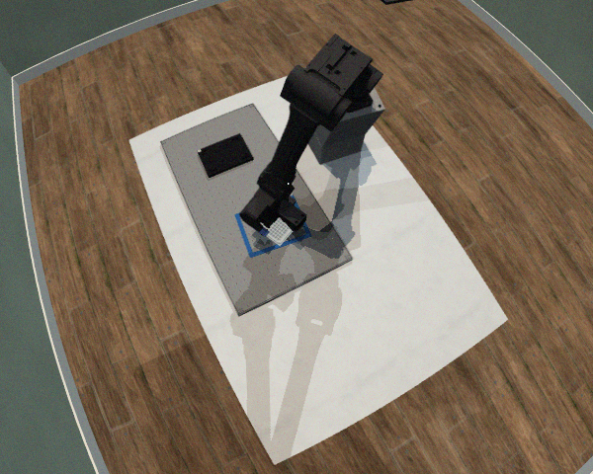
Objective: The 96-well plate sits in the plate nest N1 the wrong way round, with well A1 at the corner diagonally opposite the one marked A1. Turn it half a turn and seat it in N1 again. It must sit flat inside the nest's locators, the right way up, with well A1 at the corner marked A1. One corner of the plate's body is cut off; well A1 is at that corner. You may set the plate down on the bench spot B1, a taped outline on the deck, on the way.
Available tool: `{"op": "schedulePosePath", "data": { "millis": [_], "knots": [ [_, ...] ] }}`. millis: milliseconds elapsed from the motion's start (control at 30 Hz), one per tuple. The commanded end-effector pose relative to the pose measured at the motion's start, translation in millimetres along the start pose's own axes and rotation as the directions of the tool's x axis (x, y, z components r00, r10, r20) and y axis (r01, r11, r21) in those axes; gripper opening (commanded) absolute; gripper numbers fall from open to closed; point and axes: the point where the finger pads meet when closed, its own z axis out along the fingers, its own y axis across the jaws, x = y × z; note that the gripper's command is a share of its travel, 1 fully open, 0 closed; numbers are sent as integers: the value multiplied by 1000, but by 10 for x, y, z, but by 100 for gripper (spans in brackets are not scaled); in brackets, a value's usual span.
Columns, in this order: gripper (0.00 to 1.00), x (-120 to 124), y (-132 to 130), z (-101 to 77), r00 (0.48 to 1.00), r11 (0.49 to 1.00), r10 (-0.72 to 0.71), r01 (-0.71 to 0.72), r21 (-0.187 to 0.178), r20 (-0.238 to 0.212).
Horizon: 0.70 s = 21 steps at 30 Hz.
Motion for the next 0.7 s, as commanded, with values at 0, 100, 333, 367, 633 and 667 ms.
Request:
{"op": "schedulePosePath", "data": {
  "millis": [0, 100, 333, 367, 633, 667],
  "knots": [
    [100, -38, -36, 81, 1000, 1000, -4, 4, 9, 2],
    [100, 5, -41, 121, 1000, 1000, 7, -7, 12, 0],
    [100, -27, -142, 48, 1000, 999, -4, 4, 34, 2],
    [100, -4, -50, 82, 1000, 1000, -1, 1, 13, 1],
    [100, -4, -50, 82, 1000, 1000, -1, 1, 13, 1],
    [0, -4, -50, 82, 1000, 1000, -1, 1, 13, 1]
  ]
}}
